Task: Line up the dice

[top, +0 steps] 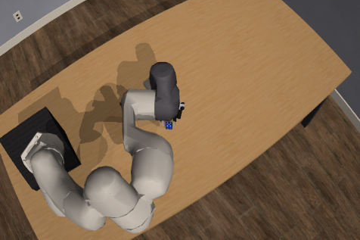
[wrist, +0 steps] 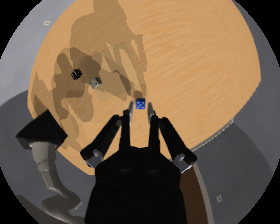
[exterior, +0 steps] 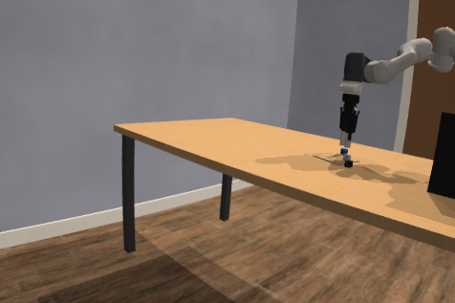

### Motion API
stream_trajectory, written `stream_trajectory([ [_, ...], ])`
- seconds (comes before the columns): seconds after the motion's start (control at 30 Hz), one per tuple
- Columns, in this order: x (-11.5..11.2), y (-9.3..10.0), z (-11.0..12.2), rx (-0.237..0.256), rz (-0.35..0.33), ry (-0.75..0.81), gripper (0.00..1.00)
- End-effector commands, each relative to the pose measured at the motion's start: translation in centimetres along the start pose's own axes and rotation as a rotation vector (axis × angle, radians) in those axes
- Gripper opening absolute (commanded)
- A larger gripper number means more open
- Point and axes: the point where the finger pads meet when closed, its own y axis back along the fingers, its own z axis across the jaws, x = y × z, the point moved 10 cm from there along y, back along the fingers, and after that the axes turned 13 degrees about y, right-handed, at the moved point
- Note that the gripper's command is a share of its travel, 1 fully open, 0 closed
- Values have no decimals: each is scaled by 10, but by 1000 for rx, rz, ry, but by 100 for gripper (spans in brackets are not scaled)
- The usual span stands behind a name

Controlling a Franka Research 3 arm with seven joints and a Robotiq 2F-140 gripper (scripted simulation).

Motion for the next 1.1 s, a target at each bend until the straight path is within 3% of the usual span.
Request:
stream_trajectory([
  [0.0, 1, -1, 0, -1, 0, -6, 25],
  [1.07, 1, -4, 0, -1, 0, -6, 25],
])
